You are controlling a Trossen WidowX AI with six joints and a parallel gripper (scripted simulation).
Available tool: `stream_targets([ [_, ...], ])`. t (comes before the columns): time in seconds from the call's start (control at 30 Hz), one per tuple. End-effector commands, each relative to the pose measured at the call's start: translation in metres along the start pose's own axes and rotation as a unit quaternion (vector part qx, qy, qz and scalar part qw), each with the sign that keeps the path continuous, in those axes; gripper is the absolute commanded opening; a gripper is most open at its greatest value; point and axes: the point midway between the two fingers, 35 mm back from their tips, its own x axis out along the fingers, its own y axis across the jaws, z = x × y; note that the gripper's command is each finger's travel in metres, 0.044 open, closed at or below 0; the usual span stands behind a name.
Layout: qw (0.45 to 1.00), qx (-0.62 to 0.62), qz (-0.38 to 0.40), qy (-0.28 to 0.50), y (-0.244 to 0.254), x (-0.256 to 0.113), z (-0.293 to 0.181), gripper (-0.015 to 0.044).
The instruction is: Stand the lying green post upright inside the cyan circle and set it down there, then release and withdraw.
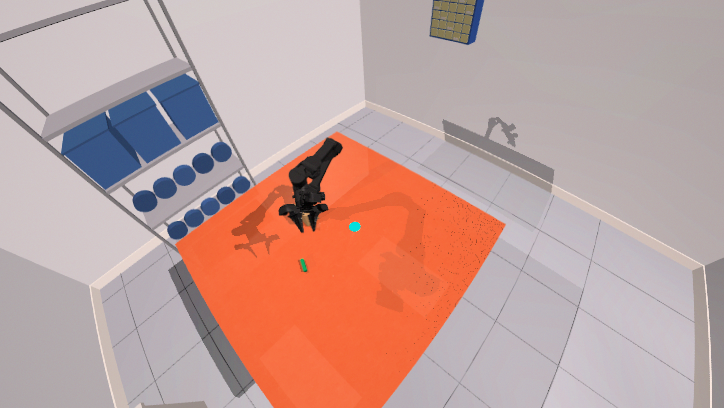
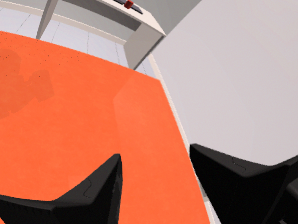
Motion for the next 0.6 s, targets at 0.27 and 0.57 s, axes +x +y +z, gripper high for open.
stream_targets([
  [0.27,0.969,0.124,0.100,0.190,-0.002,0.060,-0.065,0.0233],
  [0.57,0.900,0.202,0.180,0.340,0.015,0.089,-0.121,0.0233],
])
